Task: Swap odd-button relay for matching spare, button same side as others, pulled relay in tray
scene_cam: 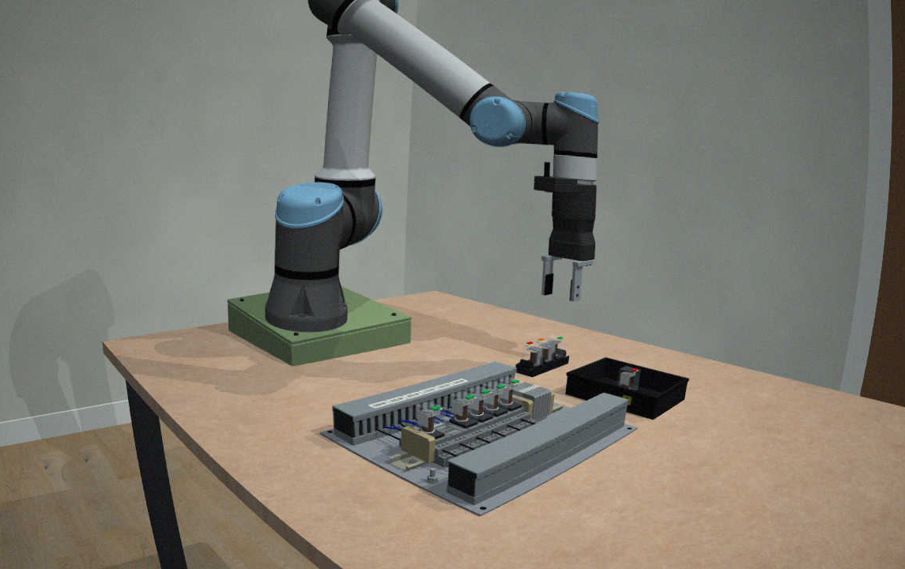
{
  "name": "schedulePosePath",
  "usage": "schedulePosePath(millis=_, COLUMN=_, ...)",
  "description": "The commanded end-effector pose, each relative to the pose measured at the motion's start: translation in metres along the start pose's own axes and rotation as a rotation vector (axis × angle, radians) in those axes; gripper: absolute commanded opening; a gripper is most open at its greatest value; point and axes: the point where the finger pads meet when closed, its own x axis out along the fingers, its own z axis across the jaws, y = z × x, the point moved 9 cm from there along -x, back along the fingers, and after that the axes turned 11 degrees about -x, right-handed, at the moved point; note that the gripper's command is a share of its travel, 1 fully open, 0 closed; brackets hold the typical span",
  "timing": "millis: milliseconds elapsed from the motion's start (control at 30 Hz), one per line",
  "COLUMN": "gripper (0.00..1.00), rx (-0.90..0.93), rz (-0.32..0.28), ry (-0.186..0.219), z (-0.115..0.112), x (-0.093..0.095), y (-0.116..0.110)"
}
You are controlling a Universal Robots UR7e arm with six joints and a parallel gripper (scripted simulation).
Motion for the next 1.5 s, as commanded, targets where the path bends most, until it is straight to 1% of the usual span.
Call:
schedulePosePath(millis=0, gripper=1.00, rx=0.000, rz=0.000, ry=0.001, z=0.000, x=-0.002, y=0.001)
schedulePosePath(millis=300, gripper=1.00, rx=0.000, rz=0.000, ry=0.001, z=0.000, x=-0.002, y=0.001)
schedulePosePath(millis=467, gripper=1.00, rx=0.000, rz=0.000, ry=0.001, z=0.002, x=-0.006, y=0.005)
schedulePosePath(millis=867, gripper=1.00, rx=0.000, rz=0.000, ry=0.001, z=0.002, x=-0.006, y=0.005)
schedulePosePath(millis=1033, gripper=1.00, rx=0.000, rz=0.000, ry=0.001, z=0.001, x=0.024, y=0.004)
schedulePosePath(millis=1433, gripper=1.00, rx=0.000, rz=0.000, ry=0.001, z=0.001, x=0.024, y=0.004)
schedulePosePath(millis=1467, gripper=1.00, rx=0.000, rz=0.000, ry=0.001, z=0.001, x=0.032, y=0.004)
